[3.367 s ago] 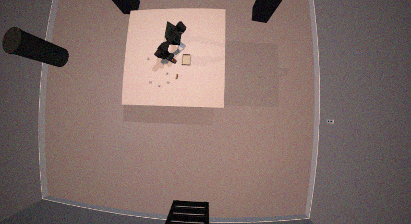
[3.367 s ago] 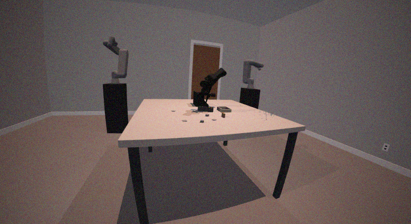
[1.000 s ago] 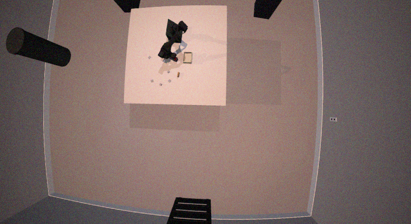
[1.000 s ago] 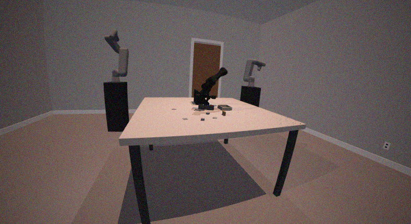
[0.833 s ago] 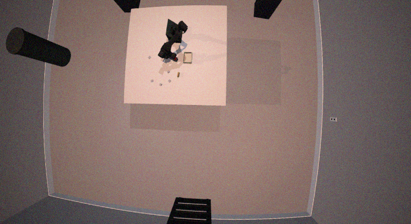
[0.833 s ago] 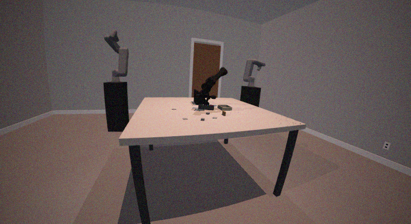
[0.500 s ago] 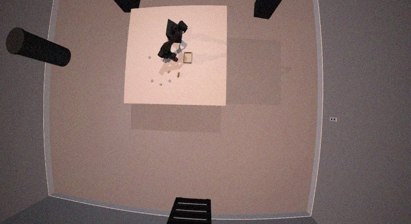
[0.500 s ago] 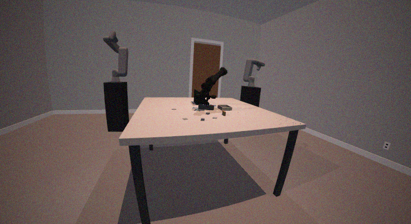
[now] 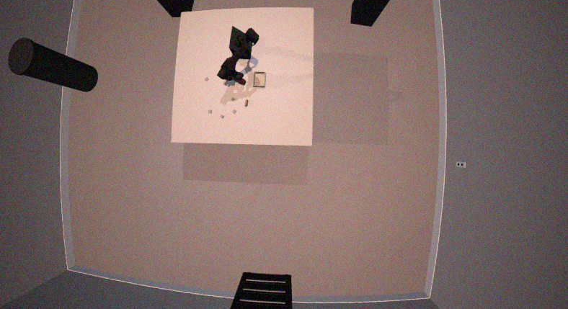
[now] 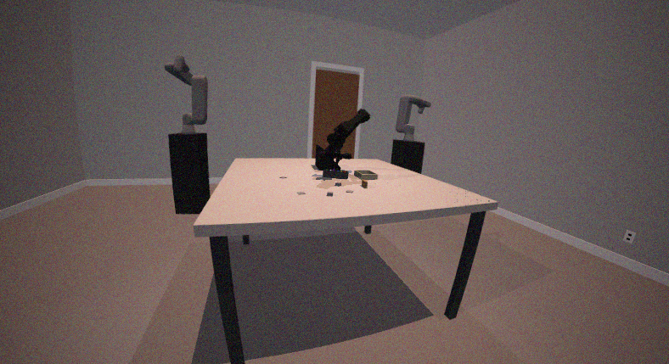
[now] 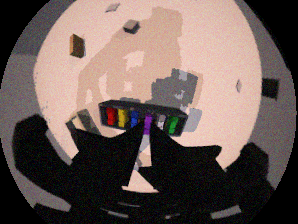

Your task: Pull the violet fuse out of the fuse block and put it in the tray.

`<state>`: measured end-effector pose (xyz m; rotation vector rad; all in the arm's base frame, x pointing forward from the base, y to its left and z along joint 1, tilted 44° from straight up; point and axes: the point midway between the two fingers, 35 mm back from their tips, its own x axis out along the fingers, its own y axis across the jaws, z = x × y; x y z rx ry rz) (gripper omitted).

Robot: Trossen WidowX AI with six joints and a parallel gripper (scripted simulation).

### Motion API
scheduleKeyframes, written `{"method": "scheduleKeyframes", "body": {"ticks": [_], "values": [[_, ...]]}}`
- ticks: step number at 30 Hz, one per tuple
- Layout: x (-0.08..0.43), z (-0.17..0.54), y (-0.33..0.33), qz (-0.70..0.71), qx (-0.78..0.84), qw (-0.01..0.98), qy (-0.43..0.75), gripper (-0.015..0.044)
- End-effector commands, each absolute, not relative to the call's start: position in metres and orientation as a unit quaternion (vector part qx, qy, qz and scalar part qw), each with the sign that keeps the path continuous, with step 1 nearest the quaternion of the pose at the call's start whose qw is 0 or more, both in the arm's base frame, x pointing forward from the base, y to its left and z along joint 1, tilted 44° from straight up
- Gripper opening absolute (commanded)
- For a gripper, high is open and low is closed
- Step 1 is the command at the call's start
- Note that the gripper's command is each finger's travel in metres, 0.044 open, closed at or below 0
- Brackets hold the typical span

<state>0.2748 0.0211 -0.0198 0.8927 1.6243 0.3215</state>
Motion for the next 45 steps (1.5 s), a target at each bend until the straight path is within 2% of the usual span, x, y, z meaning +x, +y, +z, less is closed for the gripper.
{"method": "scheduleKeyframes", "body": {"ticks": [1, 45], "values": [[0.276, -0.017, 0.018, 0.139, 0.379, 0.593, 0.696, 0.0], [0.276, -0.002, 0.003, 0.138, 0.381, 0.592, 0.697, 0.0]]}}
